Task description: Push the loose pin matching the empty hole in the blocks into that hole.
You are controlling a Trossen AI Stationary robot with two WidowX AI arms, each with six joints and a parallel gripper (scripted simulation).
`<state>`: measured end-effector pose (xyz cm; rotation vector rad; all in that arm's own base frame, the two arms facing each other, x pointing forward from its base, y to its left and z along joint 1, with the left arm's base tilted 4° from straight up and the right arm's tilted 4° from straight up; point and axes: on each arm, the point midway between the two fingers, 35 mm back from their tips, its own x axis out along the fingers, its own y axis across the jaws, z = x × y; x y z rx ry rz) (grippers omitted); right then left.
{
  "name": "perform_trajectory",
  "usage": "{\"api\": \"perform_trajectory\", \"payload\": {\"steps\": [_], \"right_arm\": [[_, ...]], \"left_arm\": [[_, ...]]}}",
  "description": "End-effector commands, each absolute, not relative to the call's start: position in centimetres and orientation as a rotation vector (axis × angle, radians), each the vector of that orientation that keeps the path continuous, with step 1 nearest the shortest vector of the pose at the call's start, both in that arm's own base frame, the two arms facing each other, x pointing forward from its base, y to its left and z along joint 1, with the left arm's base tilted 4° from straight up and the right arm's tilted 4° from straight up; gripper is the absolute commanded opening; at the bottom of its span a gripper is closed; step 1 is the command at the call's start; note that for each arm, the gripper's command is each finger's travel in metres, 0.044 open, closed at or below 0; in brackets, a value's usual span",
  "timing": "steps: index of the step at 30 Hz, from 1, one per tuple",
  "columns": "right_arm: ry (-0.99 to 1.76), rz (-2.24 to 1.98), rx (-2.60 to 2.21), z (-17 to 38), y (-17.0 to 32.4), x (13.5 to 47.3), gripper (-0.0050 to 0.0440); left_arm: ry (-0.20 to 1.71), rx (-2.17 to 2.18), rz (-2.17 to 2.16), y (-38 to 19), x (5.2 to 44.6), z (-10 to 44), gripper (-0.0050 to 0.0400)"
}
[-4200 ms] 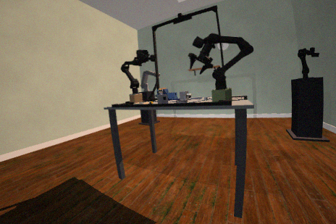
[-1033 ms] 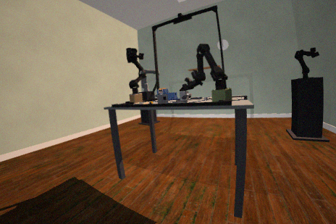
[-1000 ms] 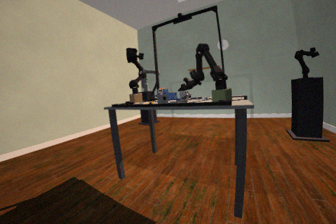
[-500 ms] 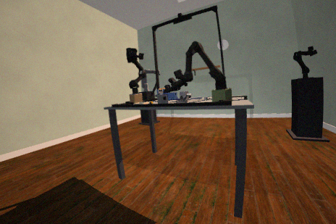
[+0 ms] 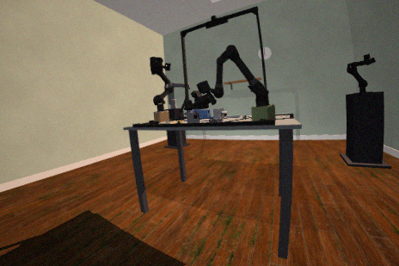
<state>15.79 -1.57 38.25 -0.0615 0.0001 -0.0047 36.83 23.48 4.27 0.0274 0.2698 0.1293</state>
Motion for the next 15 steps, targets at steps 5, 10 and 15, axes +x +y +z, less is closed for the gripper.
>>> {"api": "perform_trajectory", "payload": {"steps": [5,10,15], "right_arm": [[0.000,0.000,-0.066,38.3,-1.5,15.8,0.0400],[0.000,0.000,-0.066,38.3,-1.5,15.8,0.0400],[0.000,0.000,-0.066,38.3,-1.5,15.8,0.0400]], "left_arm": [[0.350,0.083,-0.025,19.1,33.9,-0.9,0.0400],[0.351,0.075,-0.045,18.4,33.9,-1.1,0.0400],[0.371,0.023,-0.007,19.3,33.5,-1.6,0.0400]]}}
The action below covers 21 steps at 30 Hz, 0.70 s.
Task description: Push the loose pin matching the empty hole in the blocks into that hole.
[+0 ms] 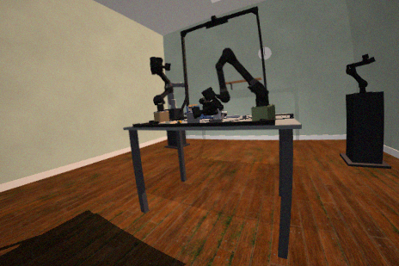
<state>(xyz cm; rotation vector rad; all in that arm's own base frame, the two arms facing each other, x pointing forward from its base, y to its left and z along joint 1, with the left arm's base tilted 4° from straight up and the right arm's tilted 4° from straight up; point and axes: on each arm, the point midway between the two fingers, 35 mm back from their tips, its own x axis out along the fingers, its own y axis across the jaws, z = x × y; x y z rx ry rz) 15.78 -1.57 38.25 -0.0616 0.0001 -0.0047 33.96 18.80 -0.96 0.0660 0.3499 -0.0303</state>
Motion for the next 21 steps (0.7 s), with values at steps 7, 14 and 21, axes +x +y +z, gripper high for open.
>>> {"api": "perform_trajectory", "payload": {"steps": [7,14,21], "right_arm": [[0.000,0.000,-0.066,38.3,-1.5,15.8,0.0400],[0.000,0.000,-0.066,38.3,-1.5,15.8,0.0400],[0.000,0.000,-0.066,38.3,-1.5,15.8,0.0400]], "left_arm": [[0.339,-0.174,0.147,23.2,36.2,2.6,0.0400],[0.364,-0.335,0.093,19.0,40.5,5.2,0.0400],[0.462,-0.466,0.032,11.8,44.1,6.3,0.0400]]}}
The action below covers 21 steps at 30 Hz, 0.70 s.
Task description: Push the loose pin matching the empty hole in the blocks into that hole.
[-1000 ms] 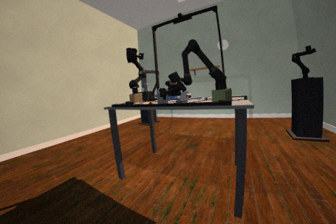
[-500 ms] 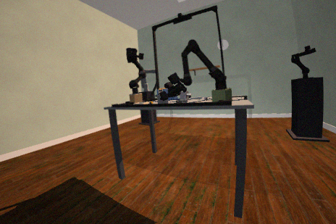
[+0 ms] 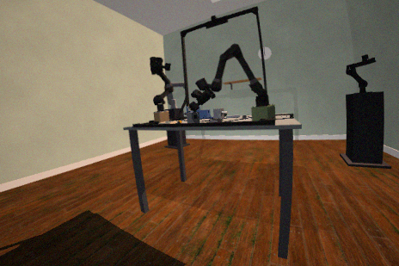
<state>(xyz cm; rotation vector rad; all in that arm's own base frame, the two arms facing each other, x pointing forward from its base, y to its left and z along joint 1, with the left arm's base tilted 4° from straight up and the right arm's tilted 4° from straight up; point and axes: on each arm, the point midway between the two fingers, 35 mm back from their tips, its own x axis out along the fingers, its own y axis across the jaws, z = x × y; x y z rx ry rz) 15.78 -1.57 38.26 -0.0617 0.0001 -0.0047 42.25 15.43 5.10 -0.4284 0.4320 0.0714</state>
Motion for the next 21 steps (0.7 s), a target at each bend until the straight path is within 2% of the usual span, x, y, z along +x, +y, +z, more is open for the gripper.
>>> {"api": "perform_trajectory", "payload": {"steps": [1,8,11,21], "right_arm": [[0.000,0.000,-0.066,38.3,-1.5,15.8,0.0400],[0.000,0.000,-0.066,38.3,-1.5,15.8,0.0400],[0.000,0.000,-0.066,38.3,-1.5,15.8,0.0400],[0.000,0.000,-0.066,38.3,-1.5,15.8,0.0400]], "left_arm": [[0.489,-0.482,0.023,10.1,44.5,6.2,0.0400],[0.685,-0.532,-0.018,-1.6,45.4,5.6,0.0400],[0.713,-0.531,-0.021,-3.3,45.2,5.6,0.0400],[0.947,-0.443,0.002,-16.4,40.2,4.4,0.0400]]}}
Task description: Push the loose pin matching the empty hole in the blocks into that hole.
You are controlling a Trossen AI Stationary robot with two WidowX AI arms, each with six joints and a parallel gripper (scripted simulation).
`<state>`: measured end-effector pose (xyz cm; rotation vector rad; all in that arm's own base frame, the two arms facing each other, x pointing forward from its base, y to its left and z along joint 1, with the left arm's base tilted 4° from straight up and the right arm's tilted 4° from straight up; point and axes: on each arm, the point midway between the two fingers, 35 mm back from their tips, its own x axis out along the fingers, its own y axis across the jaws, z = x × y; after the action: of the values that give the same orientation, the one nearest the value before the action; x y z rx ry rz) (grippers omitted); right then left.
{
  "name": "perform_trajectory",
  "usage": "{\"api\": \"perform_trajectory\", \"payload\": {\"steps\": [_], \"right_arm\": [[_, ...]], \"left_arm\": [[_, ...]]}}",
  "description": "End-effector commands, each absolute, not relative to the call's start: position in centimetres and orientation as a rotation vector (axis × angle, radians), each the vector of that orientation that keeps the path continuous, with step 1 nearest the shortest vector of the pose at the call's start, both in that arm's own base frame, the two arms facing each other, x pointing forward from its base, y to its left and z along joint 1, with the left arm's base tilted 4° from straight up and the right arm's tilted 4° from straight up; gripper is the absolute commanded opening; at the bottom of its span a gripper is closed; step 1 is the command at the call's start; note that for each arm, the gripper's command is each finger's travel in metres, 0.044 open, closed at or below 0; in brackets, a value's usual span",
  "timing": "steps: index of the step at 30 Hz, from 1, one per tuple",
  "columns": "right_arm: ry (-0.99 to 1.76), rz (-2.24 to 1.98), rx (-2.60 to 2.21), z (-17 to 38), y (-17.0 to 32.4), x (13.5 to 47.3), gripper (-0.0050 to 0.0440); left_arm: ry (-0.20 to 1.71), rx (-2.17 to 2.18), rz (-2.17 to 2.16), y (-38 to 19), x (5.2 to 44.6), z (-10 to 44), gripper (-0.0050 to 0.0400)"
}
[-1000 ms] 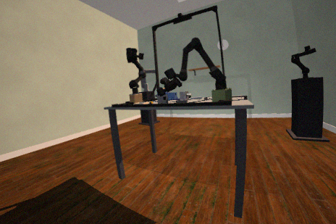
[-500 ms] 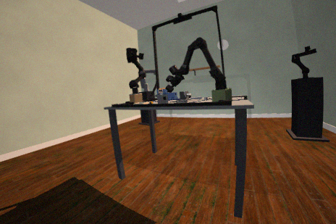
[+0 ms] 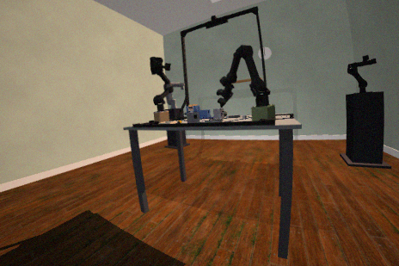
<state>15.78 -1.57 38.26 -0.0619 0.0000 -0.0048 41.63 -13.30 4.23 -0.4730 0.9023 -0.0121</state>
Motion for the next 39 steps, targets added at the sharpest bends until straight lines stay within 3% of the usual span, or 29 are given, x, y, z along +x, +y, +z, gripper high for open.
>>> {"api": "perform_trajectory", "payload": {"steps": [1,3,14,26,28,35,39], "right_arm": [[0.000,0.000,-0.066,38.3,-1.5,15.8,0.0400],[0.000,0.000,-0.066,38.3,-1.5,15.8,0.0400],[0.000,0.000,-0.066,38.3,-1.5,15.8,0.0400],[0.000,0.000,-0.066,38.3,-1.5,15.8,0.0400],[0.000,0.000,-0.066,38.3,-1.5,15.8,0.0400],[0.000,0.000,-0.066,38.3,-1.5,15.8,0.0400],[0.000,0.000,-0.066,38.3,-1.5,15.8,0.0400]], "left_arm": [[0.971,-0.426,0.010,-17.6,39.4,4.1,0.0400],[1.016,-0.389,0.029,-19.7,37.7,3.7,0.0400],[1.118,-0.306,0.388,-19.0,32.2,-2.3,0.0400],[0.957,-0.321,0.564,-23.5,25.2,-1.5,0.0400],[0.920,-0.209,0.611,-22.0,23.7,-3.6,0.0400],[0.775,0.048,0.732,-17.7,18.9,-3.0,0.0400],[0.683,0.160,0.659,-18.3,17.5,-4.0,0.0400]]}}
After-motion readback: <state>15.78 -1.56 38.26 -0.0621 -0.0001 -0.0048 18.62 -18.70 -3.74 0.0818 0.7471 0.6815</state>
